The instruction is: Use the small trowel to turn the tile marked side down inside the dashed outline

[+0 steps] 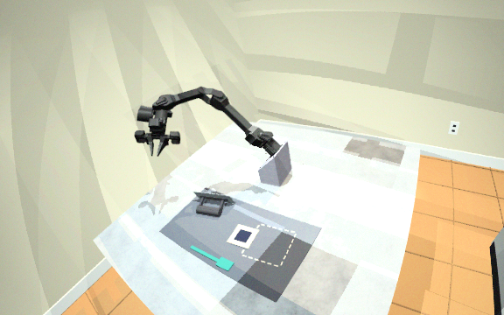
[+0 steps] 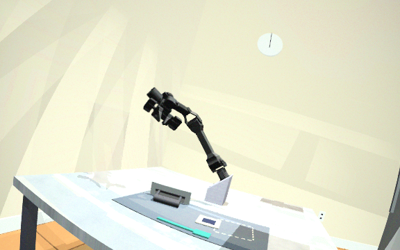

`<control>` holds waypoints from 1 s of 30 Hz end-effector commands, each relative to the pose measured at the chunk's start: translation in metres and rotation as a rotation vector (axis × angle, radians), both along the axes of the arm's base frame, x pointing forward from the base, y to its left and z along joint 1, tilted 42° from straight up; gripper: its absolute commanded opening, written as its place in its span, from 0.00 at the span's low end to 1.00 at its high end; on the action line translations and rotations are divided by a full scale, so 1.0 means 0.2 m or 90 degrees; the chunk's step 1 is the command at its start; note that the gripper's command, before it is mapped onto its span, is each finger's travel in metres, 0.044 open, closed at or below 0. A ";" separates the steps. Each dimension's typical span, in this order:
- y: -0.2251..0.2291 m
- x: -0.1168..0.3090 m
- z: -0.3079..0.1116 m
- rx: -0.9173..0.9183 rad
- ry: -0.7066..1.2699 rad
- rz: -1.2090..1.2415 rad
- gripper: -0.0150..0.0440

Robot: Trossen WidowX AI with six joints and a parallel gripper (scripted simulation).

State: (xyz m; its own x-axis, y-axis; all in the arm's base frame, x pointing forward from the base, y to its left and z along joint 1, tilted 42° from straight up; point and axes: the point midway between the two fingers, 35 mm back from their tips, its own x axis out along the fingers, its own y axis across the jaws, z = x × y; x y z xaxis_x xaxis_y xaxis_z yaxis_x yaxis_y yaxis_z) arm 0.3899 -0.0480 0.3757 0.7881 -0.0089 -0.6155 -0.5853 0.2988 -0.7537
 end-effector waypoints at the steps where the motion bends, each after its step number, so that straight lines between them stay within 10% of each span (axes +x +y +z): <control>1: -0.08 0.04 -0.11 -0.046 0.040 -0.014 0.42; 30: -0.64 0.02 -0.80 -0.443 0.448 -0.001 0.42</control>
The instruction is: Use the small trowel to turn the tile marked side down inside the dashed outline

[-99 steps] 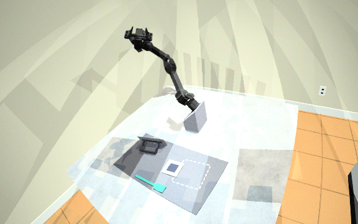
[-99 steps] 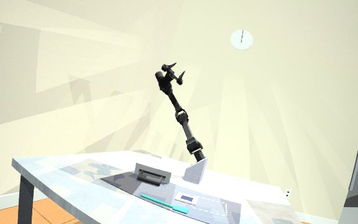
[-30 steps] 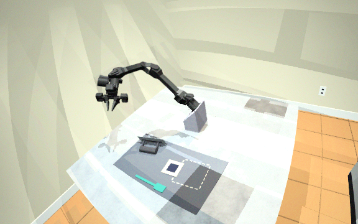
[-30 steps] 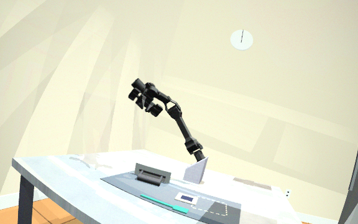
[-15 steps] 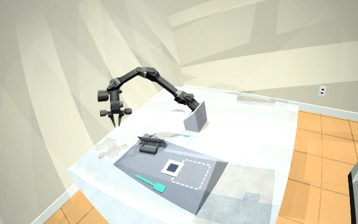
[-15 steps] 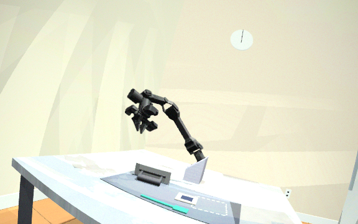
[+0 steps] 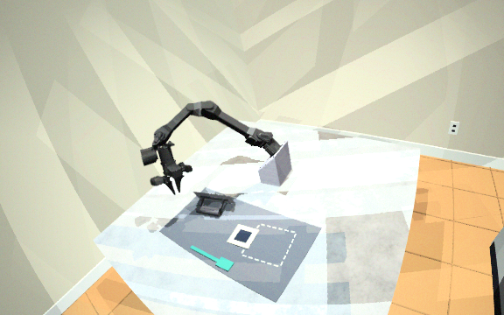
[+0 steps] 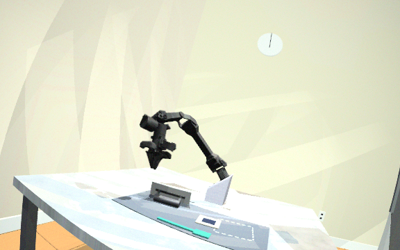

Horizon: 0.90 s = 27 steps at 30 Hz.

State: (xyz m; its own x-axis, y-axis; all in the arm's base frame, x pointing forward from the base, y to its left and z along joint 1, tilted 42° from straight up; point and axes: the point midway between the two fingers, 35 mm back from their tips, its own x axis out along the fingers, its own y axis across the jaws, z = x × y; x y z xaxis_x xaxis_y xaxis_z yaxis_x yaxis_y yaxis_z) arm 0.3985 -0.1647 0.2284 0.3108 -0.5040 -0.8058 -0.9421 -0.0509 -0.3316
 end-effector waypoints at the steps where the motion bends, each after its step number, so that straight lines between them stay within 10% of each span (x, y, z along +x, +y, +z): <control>1: -0.07 -0.03 -0.09 -0.048 0.075 0.009 0.42; 27: -0.27 -0.17 -0.29 -0.152 0.271 0.042 0.42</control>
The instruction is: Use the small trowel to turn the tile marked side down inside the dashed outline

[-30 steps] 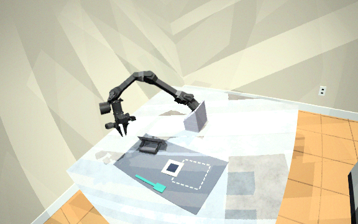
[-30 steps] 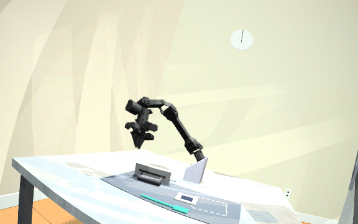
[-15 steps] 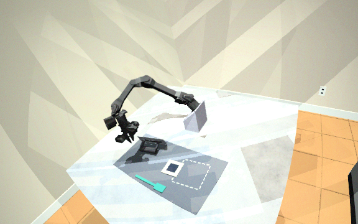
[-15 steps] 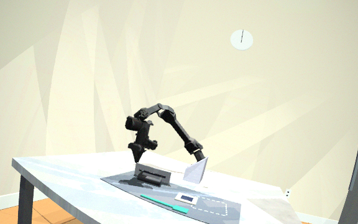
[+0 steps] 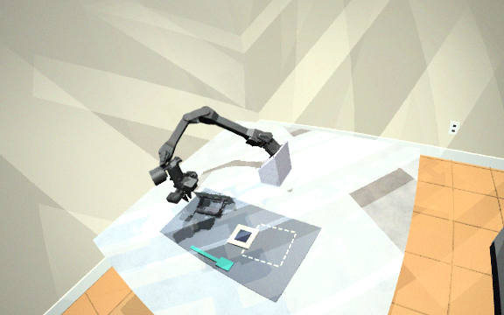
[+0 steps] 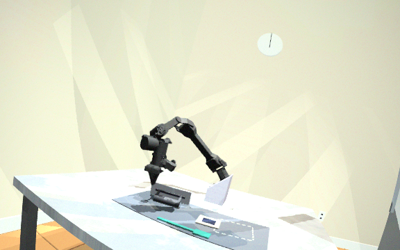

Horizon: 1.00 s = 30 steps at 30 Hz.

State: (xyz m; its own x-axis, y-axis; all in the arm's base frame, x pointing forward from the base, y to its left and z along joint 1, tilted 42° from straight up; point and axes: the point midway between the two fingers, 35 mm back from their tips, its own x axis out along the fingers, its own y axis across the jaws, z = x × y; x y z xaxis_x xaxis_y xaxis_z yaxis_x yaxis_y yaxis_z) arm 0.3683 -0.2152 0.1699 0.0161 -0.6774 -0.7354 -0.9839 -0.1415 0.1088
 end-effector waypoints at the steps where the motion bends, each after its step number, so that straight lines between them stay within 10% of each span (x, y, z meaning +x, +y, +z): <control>1: -0.02 -0.03 0.00 -0.003 0.001 0.001 0.42; 30: -0.10 -0.24 -0.03 -0.005 0.001 0.003 0.42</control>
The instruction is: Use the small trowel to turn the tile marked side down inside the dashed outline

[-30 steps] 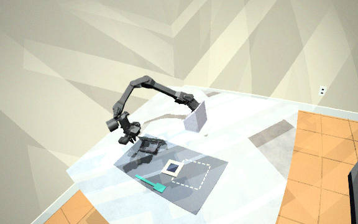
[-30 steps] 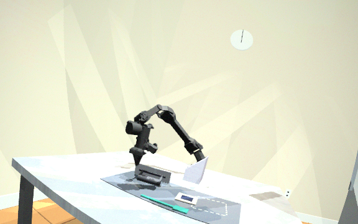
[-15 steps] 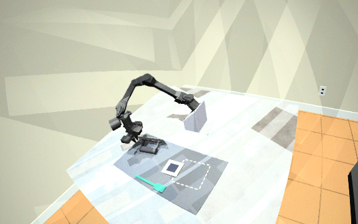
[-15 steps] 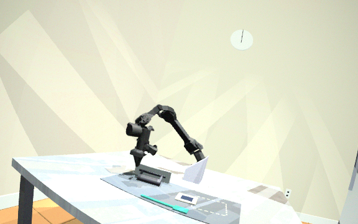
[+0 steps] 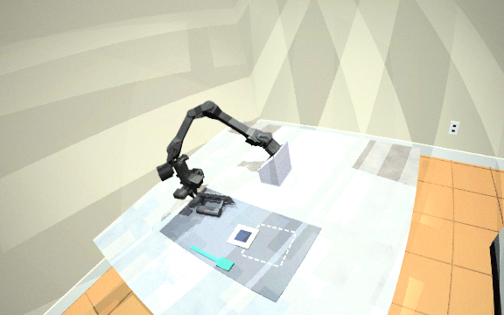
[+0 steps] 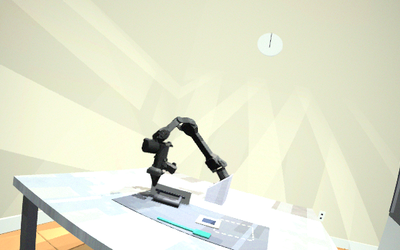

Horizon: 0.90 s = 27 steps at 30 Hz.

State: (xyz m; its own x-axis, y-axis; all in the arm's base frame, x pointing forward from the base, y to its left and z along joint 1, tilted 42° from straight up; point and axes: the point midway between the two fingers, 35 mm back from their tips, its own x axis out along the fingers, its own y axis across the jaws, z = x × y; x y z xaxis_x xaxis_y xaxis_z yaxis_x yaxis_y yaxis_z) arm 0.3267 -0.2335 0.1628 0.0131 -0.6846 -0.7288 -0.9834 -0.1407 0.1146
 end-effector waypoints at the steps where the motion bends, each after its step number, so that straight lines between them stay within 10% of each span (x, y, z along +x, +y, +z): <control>1: -0.01 -0.04 0.01 0.001 -0.001 0.002 0.42; 27: -0.04 -0.24 0.03 0.001 0.000 0.002 0.42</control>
